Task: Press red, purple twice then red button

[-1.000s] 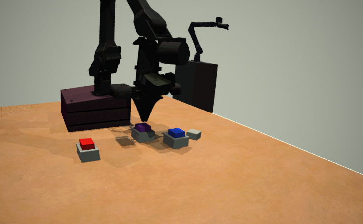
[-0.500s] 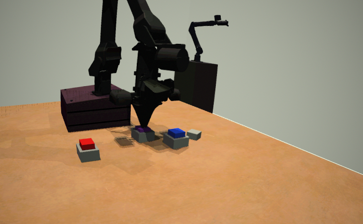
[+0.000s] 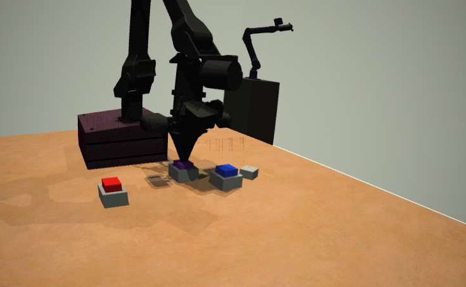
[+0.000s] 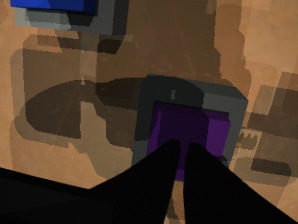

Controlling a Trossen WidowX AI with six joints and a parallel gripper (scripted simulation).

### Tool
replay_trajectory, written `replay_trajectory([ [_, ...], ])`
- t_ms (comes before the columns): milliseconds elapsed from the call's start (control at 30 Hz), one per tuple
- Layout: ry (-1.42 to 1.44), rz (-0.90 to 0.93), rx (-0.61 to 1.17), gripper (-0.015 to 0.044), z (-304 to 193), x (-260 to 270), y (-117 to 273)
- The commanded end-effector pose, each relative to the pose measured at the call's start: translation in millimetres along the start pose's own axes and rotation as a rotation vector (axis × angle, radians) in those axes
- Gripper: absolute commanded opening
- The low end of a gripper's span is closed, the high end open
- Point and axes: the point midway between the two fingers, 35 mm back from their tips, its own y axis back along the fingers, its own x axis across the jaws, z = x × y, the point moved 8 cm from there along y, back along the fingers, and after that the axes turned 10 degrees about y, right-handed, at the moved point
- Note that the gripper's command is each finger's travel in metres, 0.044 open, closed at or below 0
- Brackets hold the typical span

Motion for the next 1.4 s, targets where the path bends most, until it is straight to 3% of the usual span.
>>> replay_trajectory([
  [0, 0.003, -0.004, -0.004, 0.002, 1, 0, 21],
  [167, 0.004, -0.005, -0.003, 0.002, 0, 0, 31],
  [367, 0.004, -0.004, -0.003, 0.002, 0, 0, 90],
  [567, 0.004, -0.004, -0.001, 0.002, 7, -12, 91],
  [1100, 0.004, -0.023, -0.005, 0.002, 28, -181, 94],
  [1200, 0.004, -0.026, -0.006, 0.002, 26, -188, 94],
  [1367, 0.004, -0.026, -0.005, 0.002, 27, -190, 42],
])
